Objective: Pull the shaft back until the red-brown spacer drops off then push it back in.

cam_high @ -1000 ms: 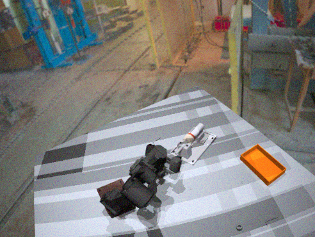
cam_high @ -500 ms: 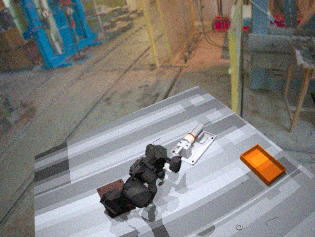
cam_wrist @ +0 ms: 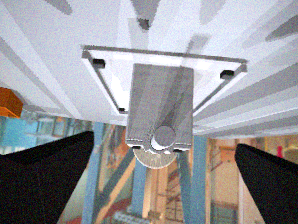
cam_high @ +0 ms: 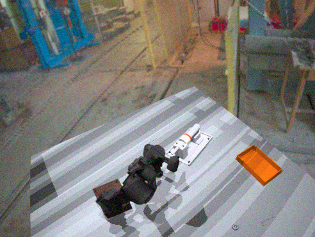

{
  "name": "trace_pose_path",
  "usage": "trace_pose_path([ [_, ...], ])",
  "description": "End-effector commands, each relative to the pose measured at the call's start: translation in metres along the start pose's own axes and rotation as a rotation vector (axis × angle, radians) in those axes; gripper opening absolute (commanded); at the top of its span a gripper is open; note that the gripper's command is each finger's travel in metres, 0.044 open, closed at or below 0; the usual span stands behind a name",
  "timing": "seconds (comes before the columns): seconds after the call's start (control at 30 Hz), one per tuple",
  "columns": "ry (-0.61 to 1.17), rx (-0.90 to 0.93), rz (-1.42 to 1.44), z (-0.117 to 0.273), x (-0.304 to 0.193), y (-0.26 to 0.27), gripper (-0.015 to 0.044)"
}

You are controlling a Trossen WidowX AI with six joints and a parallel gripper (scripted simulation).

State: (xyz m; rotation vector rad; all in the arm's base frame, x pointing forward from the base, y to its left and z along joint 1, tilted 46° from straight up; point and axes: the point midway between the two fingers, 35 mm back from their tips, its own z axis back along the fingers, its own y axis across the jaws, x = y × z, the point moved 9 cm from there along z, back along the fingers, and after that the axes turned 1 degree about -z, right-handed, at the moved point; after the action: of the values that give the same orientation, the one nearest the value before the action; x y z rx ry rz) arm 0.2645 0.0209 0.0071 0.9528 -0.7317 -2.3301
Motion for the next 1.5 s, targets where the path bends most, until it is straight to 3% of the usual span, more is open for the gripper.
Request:
trace_pose_path([
  [0.0,0.007,0.002,0.001,-0.009,-0.002,0.001,0.0440],
  [0.47,0.008,0.003,0.001,-0.030,-0.002,0.002,0.0440],
  [1.47,0.008,0.003,0.001,-0.030,-0.002,0.002,0.0440],
])
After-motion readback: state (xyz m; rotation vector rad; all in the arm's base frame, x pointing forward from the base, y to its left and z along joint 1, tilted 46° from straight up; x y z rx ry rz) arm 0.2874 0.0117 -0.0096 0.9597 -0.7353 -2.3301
